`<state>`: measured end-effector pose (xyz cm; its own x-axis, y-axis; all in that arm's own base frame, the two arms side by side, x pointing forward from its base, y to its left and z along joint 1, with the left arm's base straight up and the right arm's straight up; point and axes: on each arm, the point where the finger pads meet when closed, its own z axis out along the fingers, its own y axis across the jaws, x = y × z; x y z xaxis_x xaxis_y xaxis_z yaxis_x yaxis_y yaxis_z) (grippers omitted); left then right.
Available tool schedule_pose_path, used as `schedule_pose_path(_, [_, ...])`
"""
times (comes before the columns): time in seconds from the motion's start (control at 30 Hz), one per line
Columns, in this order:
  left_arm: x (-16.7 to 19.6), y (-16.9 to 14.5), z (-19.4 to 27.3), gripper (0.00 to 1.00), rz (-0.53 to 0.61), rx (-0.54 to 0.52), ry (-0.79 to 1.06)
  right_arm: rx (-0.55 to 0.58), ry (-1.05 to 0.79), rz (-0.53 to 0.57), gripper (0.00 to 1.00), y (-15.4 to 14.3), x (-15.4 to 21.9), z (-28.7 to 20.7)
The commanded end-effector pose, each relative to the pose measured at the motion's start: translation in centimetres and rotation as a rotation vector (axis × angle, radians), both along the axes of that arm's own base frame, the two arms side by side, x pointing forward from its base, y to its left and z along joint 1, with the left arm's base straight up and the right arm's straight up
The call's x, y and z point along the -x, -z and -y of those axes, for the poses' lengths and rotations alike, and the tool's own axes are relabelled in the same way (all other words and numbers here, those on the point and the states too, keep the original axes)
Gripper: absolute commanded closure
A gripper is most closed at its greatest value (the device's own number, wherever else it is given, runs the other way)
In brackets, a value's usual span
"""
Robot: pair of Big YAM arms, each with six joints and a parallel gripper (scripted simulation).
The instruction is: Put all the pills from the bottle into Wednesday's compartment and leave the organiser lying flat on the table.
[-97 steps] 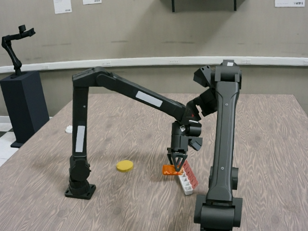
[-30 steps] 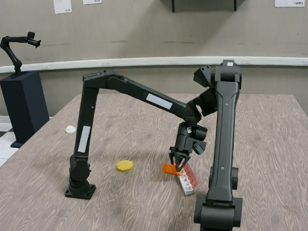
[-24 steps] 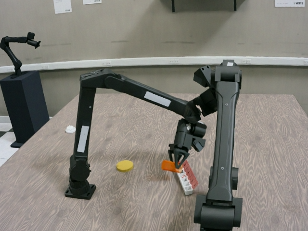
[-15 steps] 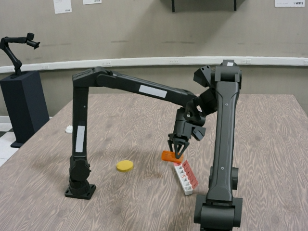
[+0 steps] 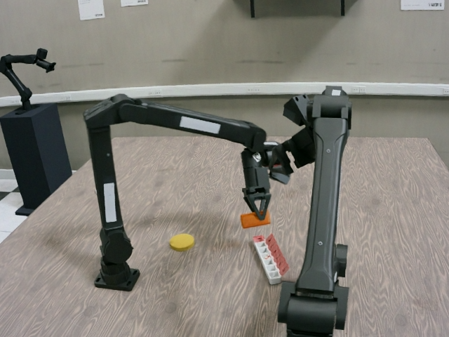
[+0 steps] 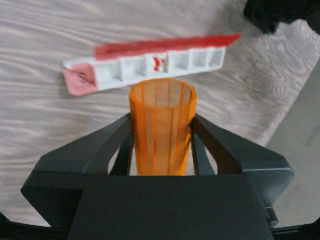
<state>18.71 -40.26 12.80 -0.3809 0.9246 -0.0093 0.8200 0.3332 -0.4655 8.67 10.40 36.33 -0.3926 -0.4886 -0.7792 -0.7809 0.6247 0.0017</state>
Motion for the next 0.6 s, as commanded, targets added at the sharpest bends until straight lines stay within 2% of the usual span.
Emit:
schedule_pose_path(0.0, [-3.4, -1.6, 0.9, 0.64, 0.118, 0.247, 0.005, -0.001, 0.070, 0.059, 0.00, -3.1, -1.5, 0.6])
schedule_pose_path(0.1, [-5.0, -1.8, 1.0, 0.64, 0.174, 0.354, -0.004, -0.014, 0.081, 0.056, 0.00, -2.4, -3.2, 0.9])
schedule_pose_path(0.17, [-5.0, -1.8, 1.0, 0.64, 0.174, 0.354, -0.004, -0.014, 0.081, 0.056, 0.00, -2.4, -3.2, 0.9])
schedule_pose_path(0.33, [-7.4, -2.0, 1.2, 0.64, 0.258, 0.517, -0.018, -0.035, 0.093, 0.072, 0.00, -2.4, -5.5, 1.3])
schedule_pose_path(0.47, [-9.2, -2.2, 1.3, 0.64, 0.317, 0.637, -0.030, -0.060, 0.109, 0.055, 0.00, -1.4, -7.4, 1.7])
schedule_pose_path(0.57, [-10.3, -1.6, 1.5, 0.64, 0.338, 0.701, -0.048, -0.073, 0.113, 0.064, 0.00, -1.3, -8.6, 2.0])
